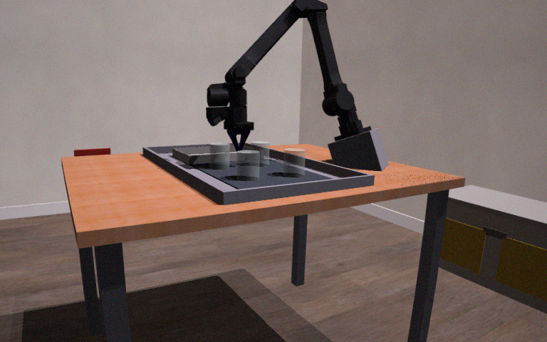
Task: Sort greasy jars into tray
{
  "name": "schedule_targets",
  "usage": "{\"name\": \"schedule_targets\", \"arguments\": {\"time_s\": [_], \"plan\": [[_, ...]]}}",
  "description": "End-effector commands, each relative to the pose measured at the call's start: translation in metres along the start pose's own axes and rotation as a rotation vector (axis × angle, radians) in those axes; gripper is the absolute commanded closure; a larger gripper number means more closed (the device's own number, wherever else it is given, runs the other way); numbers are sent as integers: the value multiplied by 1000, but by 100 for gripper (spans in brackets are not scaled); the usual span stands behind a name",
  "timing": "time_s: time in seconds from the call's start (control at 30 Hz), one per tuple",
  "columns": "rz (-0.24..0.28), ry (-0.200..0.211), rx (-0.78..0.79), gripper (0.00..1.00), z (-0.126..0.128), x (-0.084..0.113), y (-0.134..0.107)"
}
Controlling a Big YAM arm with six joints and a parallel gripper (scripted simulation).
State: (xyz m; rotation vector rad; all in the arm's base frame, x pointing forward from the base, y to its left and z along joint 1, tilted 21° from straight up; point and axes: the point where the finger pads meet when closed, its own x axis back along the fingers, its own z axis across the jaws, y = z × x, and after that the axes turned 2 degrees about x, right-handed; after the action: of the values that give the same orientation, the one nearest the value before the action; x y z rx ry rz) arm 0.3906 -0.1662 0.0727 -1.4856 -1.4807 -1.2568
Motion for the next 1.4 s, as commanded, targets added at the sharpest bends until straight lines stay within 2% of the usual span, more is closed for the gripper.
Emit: {"name": "schedule_targets", "arguments": {"time_s": [0.0,0.47,0.77,0.83,0.87,1.37], "plan": [[-33,-5,-8,100,-6,9,5],[-33,-5,-8,100,-6,9,5],[-33,-5,-8,100,-6,77,3],[-33,-5,-8,100,-6,77,3],[-33,-5,-8,100,-6,85,3],[-33,-5,-8,100,-6,85,3]]}}
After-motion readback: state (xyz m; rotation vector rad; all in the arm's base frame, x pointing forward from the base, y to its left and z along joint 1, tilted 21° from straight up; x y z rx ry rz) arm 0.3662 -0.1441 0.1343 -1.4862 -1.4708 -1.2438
